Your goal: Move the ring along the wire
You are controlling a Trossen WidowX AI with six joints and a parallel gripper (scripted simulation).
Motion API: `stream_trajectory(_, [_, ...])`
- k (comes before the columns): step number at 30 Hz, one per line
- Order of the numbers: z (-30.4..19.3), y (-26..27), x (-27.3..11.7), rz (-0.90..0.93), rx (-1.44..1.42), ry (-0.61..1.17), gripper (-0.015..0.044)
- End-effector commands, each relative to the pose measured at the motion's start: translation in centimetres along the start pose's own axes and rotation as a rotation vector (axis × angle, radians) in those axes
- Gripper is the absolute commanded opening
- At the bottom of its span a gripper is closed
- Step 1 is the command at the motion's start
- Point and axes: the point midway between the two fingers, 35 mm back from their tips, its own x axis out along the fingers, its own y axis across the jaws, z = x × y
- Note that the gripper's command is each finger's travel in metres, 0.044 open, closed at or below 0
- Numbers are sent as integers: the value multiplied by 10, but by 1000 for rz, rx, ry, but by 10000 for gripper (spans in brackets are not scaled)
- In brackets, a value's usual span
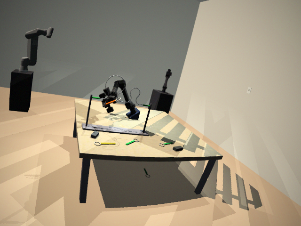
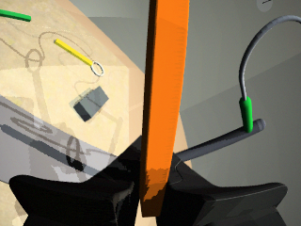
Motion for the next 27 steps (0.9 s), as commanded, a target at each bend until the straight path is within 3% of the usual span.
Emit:
stream_trajectory(1, [1, 19, -3, 59, 105, 15, -150])
stream_trajectory(27, [32, 101, -32, 340, 587, 77, -150])
